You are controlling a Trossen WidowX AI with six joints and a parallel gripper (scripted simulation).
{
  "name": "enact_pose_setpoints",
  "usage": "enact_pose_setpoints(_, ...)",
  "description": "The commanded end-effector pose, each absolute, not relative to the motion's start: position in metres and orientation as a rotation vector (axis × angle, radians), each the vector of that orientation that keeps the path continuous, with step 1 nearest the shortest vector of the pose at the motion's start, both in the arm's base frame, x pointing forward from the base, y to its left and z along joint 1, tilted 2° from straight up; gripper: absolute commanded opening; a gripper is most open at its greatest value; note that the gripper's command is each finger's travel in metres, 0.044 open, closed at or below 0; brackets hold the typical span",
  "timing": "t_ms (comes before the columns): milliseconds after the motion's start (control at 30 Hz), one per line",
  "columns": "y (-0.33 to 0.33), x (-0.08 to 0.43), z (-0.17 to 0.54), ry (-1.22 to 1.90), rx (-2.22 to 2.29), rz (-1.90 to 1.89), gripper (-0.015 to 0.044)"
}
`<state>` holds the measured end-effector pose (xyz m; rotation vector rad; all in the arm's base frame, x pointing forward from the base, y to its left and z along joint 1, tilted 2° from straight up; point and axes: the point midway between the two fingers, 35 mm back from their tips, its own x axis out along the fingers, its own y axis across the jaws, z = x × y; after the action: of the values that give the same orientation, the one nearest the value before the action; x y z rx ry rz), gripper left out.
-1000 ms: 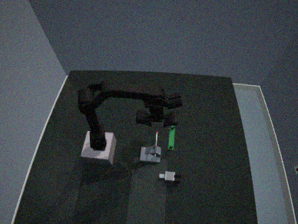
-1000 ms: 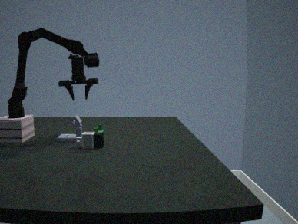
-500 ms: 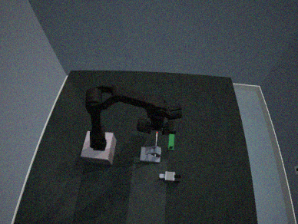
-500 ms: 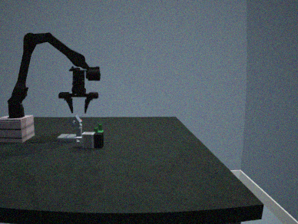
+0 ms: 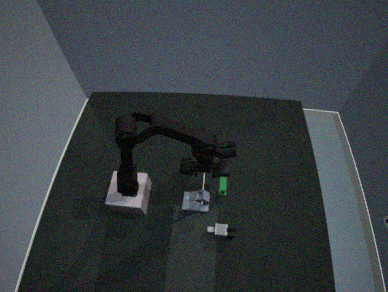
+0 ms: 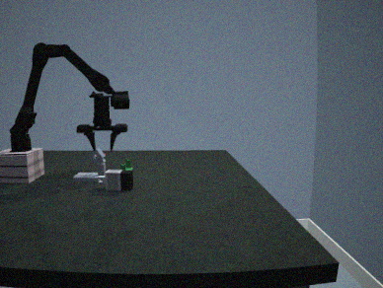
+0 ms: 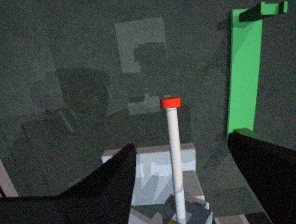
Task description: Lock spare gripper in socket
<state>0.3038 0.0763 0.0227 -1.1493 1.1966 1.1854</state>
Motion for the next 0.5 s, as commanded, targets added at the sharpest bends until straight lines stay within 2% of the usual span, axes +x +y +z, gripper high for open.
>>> enact_pose_setpoints(0,0.077,0.302,0.014,1.198,-1.149,1.191,0.03)
enact_pose_setpoints(467,0.079,0.302,-0.009,1.198,-1.149,1.191,0.03)
